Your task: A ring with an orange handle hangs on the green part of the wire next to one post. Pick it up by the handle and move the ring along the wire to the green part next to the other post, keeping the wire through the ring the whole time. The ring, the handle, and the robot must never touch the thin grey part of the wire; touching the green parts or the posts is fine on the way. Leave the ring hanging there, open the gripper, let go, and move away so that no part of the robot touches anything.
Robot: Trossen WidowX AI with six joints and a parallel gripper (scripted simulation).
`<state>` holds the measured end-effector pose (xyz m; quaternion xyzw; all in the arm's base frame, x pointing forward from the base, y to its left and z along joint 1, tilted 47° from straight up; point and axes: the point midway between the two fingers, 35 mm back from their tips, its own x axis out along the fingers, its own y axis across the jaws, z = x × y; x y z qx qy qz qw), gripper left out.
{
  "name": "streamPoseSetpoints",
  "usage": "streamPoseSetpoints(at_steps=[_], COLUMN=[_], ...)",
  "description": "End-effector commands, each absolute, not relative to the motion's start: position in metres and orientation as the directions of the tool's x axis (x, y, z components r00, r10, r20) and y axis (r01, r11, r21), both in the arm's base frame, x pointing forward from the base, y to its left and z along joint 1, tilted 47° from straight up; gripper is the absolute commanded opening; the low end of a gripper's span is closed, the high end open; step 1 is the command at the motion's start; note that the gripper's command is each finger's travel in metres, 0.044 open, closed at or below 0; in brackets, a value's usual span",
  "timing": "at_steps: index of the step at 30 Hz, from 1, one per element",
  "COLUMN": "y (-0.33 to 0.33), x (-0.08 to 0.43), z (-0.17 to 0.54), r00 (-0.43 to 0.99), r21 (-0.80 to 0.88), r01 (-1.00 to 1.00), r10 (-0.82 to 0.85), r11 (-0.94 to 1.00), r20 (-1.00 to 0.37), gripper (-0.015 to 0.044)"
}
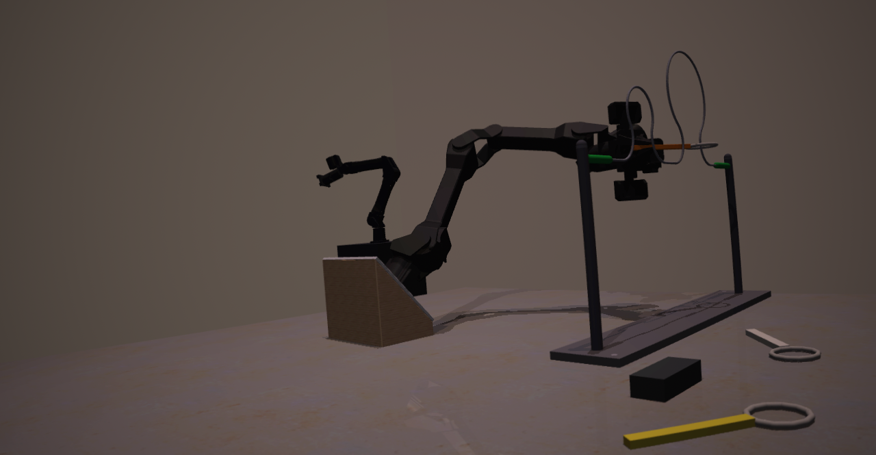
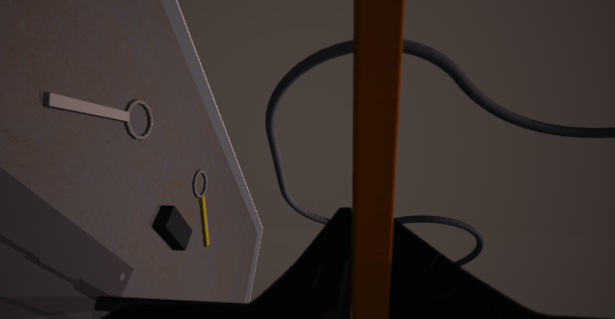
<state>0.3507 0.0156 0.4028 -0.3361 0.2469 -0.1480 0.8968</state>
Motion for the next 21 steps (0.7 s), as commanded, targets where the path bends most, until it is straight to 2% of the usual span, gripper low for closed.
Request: streamPoseSetpoints(at_steps=[1, 21], y=[0.007, -0.019], x=[0.348, 0.344], z=[0.412, 0.449], r00=[0.831, 0.817], r21=[-0.716, -0.893], r01=[0.106, 0.073], r10=[-0.456, -0.54], r11=[0.69, 0.444], r20=[-0.317, -0.202], gripper=[-0.015, -0.015])
